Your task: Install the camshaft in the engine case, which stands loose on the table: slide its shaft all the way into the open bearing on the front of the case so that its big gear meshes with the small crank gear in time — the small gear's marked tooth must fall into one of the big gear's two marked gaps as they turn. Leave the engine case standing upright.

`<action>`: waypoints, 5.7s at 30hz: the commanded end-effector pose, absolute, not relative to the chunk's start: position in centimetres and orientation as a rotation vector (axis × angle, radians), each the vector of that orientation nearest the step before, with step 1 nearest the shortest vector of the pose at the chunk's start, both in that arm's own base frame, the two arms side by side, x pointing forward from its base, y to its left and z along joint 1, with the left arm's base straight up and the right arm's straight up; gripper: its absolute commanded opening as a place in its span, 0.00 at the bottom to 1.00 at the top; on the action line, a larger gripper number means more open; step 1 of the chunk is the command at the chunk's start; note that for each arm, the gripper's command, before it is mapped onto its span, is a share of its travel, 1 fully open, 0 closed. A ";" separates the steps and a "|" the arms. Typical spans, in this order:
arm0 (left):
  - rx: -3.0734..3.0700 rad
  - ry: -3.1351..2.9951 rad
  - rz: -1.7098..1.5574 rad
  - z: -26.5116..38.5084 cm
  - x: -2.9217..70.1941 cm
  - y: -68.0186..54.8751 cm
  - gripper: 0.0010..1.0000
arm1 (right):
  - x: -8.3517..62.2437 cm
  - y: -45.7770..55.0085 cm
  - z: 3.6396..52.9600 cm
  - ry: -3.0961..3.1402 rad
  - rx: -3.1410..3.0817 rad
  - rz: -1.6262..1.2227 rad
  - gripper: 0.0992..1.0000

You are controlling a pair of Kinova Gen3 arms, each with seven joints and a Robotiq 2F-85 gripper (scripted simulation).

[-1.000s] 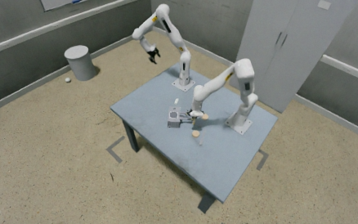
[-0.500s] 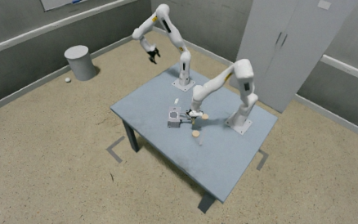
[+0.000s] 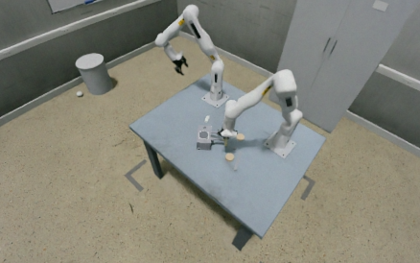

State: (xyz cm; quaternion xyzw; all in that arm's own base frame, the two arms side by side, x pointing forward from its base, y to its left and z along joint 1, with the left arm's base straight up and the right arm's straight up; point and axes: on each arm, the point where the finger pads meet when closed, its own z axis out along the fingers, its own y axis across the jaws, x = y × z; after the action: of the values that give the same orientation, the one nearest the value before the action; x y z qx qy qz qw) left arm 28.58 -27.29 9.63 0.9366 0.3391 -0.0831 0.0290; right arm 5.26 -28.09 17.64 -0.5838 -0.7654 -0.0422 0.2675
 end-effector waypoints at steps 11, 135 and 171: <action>2.888 1.045 -0.254 9.7 28.7 -27.4 0.17 | 5.3 -28.1 17.7 -2.066 -1.576 -0.113 1.00; 2.888 1.045 -0.254 9.7 29.5 -28.4 0.17 | 5.3 -28.1 17.7 -2.066 -1.576 -0.113 1.00; 2.888 1.045 -0.254 9.7 30.9 -30.0 0.17 | 5.3 -28.1 17.7 -2.066 -1.576 -0.113 1.00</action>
State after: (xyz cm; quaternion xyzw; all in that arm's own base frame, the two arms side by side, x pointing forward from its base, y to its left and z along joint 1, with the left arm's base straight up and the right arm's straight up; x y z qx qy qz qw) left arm 30.79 -29.94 9.63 0.9366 0.3391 -0.0831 0.0291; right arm 5.26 -28.09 17.64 -0.5838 -0.7654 -0.0422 0.2675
